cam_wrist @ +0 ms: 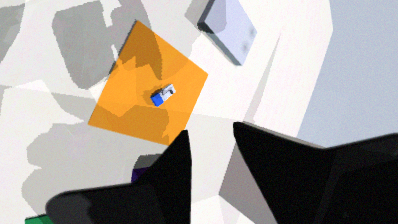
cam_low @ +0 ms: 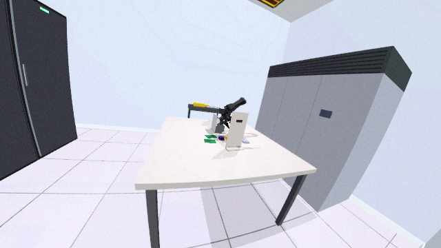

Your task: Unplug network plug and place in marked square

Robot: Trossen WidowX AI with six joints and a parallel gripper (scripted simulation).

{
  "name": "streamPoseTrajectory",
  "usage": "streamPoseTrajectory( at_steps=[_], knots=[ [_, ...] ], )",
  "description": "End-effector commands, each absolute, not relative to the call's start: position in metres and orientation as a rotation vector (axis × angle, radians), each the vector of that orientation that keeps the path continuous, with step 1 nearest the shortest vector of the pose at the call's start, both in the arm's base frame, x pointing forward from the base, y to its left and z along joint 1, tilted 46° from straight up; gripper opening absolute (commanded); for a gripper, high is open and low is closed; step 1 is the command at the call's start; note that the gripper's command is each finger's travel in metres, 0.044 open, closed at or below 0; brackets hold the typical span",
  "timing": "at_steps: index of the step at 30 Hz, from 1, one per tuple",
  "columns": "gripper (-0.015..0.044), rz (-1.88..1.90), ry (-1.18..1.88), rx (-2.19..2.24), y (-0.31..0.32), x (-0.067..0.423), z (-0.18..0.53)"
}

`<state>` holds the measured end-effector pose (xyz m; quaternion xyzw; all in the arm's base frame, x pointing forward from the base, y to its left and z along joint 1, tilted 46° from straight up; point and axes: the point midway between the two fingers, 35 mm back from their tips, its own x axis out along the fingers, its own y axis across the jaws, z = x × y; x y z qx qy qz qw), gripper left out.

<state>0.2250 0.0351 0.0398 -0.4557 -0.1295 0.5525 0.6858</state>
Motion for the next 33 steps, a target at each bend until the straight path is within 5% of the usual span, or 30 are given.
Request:
streamPoseTrajectory(
  at_steps=[1, 33],
  knots=[
    [0.0156, 1.230, -0.302, -1.030, 0.032, 0.227, 0.045],
    [0.0156, 1.194, -0.171, -1.090, -0.033, 0.232, 0.117]
  ],
)
